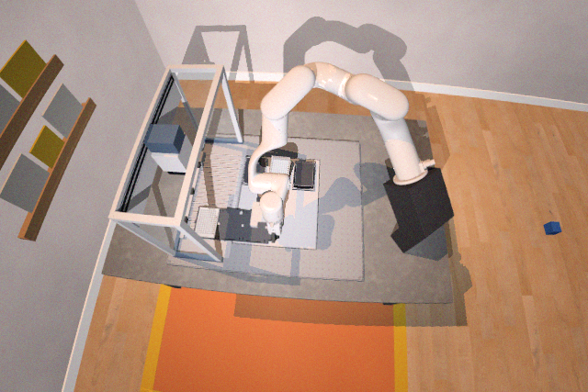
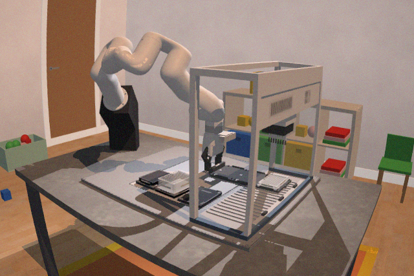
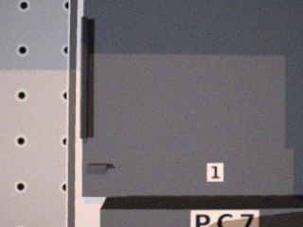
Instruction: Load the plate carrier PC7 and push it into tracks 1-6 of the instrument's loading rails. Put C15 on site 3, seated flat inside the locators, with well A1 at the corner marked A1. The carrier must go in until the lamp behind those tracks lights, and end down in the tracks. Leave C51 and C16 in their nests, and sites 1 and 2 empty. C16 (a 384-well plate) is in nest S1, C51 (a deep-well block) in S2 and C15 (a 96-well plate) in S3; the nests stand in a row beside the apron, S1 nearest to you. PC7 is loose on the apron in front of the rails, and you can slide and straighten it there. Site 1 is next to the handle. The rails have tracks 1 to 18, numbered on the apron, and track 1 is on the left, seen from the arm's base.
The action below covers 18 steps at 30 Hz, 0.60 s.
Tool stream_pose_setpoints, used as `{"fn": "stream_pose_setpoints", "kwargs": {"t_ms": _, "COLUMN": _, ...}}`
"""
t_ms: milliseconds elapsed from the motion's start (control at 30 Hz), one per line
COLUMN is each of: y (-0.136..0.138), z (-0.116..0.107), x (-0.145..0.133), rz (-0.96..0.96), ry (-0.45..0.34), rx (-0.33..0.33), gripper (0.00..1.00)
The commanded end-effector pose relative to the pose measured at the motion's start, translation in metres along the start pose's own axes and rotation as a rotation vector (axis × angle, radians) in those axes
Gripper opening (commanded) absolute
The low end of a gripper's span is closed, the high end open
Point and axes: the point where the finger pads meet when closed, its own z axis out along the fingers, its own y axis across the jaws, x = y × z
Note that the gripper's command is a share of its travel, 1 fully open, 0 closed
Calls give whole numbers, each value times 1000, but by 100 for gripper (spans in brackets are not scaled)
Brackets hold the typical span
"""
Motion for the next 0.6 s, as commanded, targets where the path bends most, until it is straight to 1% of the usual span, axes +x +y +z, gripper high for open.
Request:
{"fn": "stream_pose_setpoints", "kwargs": {"t_ms": 0, "y": -1, "z": -1, "x": 7, "rz": 1, "ry": 2, "rx": 1, "gripper": 82}}
{"fn": "stream_pose_setpoints", "kwargs": {"t_ms": 567, "y": -1, "z": -1, "x": 22, "rz": 1, "ry": 3, "rx": 1, "gripper": 82}}
